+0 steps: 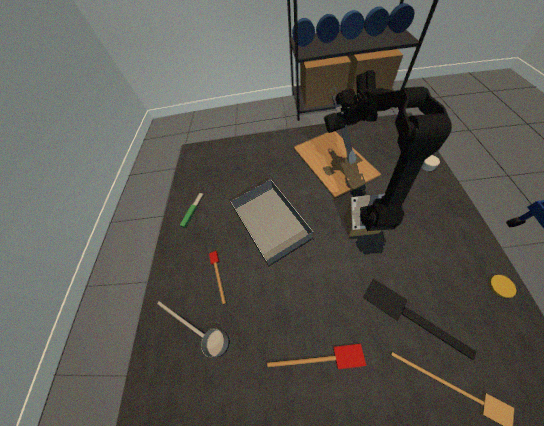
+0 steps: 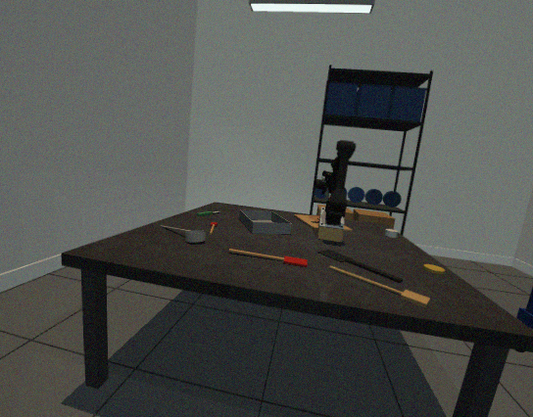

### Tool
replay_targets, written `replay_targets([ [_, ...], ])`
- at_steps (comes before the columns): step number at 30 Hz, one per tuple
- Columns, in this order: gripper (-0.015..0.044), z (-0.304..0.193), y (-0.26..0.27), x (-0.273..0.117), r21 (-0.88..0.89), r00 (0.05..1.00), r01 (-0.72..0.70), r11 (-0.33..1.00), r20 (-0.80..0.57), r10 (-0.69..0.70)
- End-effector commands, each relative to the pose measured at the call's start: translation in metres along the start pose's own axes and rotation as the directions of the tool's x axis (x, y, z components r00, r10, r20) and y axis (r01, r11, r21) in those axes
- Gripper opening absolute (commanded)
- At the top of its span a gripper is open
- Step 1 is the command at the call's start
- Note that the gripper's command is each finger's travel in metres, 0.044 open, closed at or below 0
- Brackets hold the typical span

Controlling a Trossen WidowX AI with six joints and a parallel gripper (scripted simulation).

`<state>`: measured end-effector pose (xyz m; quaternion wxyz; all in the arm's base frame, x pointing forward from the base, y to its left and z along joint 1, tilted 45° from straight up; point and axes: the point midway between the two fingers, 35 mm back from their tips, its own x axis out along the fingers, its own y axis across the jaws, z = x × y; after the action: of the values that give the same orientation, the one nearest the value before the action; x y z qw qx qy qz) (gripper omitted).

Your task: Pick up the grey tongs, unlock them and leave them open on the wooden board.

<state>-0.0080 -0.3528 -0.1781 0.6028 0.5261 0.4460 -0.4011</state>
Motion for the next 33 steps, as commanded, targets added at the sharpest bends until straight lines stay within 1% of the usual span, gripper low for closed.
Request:
replay_targets([
  [1,-0.0150,0.004,-0.001,0.004,-0.008,0.999,0.008,1.000,-0.042,-0.008],
  [17,-0.0150,0.001,0.000,0.014,-0.010,0.968,0.014,1.000,-0.249,-0.016],
  [33,-0.0150,-0.006,0.003,0.016,-0.023,0.895,0.017,1.000,-0.445,-0.026],
])
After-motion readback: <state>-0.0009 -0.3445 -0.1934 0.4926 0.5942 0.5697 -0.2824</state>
